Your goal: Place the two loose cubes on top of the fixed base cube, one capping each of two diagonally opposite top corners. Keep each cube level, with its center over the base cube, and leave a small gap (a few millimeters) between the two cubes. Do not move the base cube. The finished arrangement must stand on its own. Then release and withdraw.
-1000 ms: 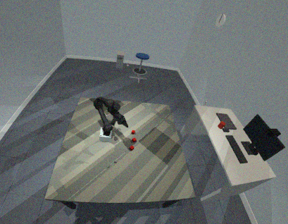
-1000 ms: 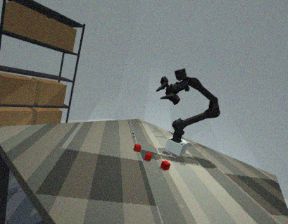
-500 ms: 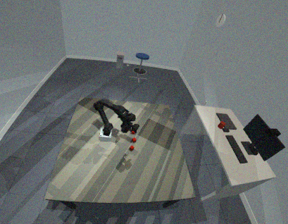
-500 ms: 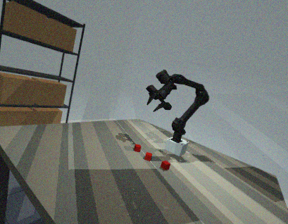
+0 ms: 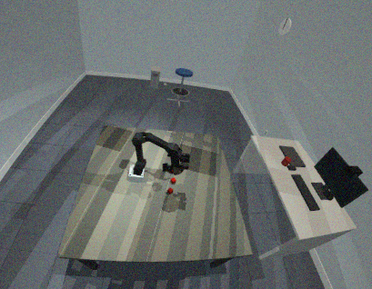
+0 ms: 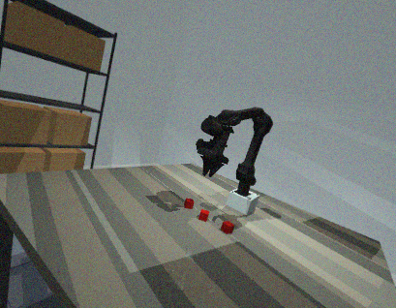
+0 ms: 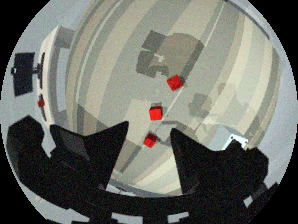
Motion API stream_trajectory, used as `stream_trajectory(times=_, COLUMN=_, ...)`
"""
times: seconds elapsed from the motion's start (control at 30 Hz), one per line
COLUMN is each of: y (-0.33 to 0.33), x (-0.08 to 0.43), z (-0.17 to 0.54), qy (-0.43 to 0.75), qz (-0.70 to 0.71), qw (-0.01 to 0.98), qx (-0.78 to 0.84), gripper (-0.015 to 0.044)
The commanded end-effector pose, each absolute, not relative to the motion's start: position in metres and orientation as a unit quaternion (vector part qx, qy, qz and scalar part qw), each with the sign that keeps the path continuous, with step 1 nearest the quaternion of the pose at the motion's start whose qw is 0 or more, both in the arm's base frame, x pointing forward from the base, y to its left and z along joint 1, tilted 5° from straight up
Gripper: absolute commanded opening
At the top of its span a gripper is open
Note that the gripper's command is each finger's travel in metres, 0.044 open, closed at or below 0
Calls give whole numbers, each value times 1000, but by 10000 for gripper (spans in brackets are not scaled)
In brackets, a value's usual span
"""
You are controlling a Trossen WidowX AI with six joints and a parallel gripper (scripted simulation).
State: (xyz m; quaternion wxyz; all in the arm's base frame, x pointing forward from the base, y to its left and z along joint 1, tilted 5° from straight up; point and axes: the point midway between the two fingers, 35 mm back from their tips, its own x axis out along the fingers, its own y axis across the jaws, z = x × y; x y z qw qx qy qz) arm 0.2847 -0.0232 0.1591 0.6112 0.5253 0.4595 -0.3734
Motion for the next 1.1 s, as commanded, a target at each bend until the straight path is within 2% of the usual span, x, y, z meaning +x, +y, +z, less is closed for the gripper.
stream_trajectory(times=0.0, y=0, x=291, z=129, qy=539, qz=-350, qw=639, qx=423, gripper=265)
stream_trajectory(times=0.13, y=13, x=293, z=113, qy=578, qz=-333, qw=649, qx=365, gripper=265)
stream_trajectory(times=0.43, y=13, x=293, z=111, qy=578, qz=-333, qw=649, qx=365, gripper=265)
stream_trajectory(times=0.67, y=13, x=300, z=52, qy=578, qz=-333, qw=649, qx=365, gripper=265)
stream_trajectory(times=1.07, y=13, x=301, z=36, qy=579, qz=-333, qw=649, qx=365, gripper=265)
